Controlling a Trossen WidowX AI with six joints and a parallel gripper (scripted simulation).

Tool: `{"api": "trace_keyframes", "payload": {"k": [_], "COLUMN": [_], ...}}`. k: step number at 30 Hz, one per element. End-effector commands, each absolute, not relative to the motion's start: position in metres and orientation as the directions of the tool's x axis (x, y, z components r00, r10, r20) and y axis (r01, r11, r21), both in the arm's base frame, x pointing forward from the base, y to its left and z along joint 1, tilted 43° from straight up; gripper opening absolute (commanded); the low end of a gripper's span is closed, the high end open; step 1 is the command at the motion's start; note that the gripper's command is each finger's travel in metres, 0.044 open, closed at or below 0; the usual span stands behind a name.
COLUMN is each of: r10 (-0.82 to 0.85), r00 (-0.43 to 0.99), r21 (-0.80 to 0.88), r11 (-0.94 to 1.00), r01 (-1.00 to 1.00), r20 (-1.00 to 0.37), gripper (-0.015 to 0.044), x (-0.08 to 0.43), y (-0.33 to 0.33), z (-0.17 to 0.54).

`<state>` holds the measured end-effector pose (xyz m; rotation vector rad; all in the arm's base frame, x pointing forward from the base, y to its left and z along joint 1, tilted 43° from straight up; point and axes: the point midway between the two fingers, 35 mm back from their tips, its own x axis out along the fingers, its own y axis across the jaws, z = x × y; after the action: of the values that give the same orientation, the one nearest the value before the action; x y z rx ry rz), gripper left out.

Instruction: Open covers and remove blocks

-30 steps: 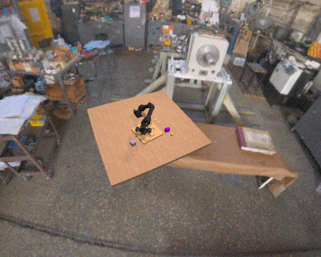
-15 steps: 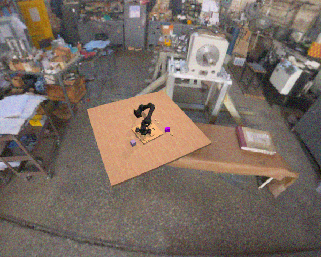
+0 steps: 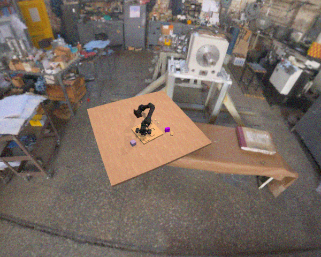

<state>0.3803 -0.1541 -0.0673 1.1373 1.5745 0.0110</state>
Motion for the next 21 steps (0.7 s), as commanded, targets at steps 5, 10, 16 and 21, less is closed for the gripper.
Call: {"api": "trace_keyframes", "payload": {"k": [5, 10, 16, 21], "r10": [0.655, 0.655, 0.653, 0.653], "r00": [0.108, 0.108, 0.104, 0.104], "r21": [0.555, 0.555, 0.552, 0.552], "r11": [0.527, 0.527, 0.533, 0.533], "r01": [0.644, 0.644, 0.641, 0.641], "r20": [-0.748, -0.748, -0.751, -0.751], "gripper": [0.0144, 0.0144, 0.0124, 0.0090], "x": [0.3814, 0.3819, 0.3816, 0.3816], "y": [-0.1497, -0.1470, -0.1480, -0.1480], "z": [-0.0721, -0.0750, -0.0739, -0.0739]}}
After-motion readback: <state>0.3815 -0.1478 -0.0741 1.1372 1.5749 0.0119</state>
